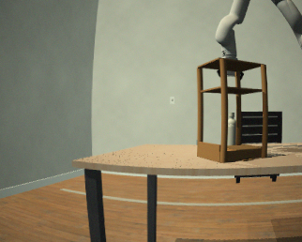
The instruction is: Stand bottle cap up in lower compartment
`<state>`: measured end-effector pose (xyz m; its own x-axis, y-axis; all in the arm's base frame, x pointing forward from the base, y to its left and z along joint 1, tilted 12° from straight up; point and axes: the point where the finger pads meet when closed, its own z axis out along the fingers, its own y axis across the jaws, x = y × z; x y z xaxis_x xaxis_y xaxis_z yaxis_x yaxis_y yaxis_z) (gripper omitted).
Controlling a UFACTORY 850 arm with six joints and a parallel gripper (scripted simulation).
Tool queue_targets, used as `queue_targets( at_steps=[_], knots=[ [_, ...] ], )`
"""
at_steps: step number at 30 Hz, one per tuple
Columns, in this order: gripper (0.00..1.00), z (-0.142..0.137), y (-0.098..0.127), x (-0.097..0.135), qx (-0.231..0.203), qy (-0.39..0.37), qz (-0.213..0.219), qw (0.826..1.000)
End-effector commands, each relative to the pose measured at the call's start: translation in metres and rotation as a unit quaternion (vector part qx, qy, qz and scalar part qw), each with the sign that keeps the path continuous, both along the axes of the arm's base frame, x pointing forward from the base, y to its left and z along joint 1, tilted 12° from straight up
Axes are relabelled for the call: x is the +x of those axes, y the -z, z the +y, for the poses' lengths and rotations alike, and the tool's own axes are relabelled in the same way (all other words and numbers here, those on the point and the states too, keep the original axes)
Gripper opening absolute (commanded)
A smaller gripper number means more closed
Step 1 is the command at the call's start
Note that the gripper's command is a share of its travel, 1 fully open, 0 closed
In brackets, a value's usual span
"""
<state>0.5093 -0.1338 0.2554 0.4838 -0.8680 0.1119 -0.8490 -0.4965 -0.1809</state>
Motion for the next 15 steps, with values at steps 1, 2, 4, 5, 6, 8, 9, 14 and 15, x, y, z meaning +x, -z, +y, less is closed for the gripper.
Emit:
queue_targets(
  at_steps=[1,2,4,5,6,8,9,14,15],
  knots=[
    [1.0,-0.0003,-0.0008,0.0002,0.0,0.0,-0.001,1.0],
    [1.0,-0.0003,-0.0008,0.0002,0.0,0.0,-0.001,1.0],
    [1.0,-0.0003,-0.0008,0.0002,0.0,0.0,-0.001,1.0],
    [1.0,-0.0003,-0.0008,0.0002,0.0,0.0,-0.001,1.0],
    [1.0,-0.0003,-0.0008,0.0002,0.0,0.0,-0.001,1.0],
    [1.0,-0.0003,-0.0008,0.0002,0.0,0.0,-0.001,1.0],
    [0.82,-0.0003,-0.0008,0.0002,0.0,0.0,-0.001,1.0],
    [0.82,-0.0003,-0.0008,0.0002,0.0,0.0,-0.001,1.0],
    [0.82,-0.0003,-0.0008,0.0002,0.0,0.0,-0.001,1.0]
  ],
)
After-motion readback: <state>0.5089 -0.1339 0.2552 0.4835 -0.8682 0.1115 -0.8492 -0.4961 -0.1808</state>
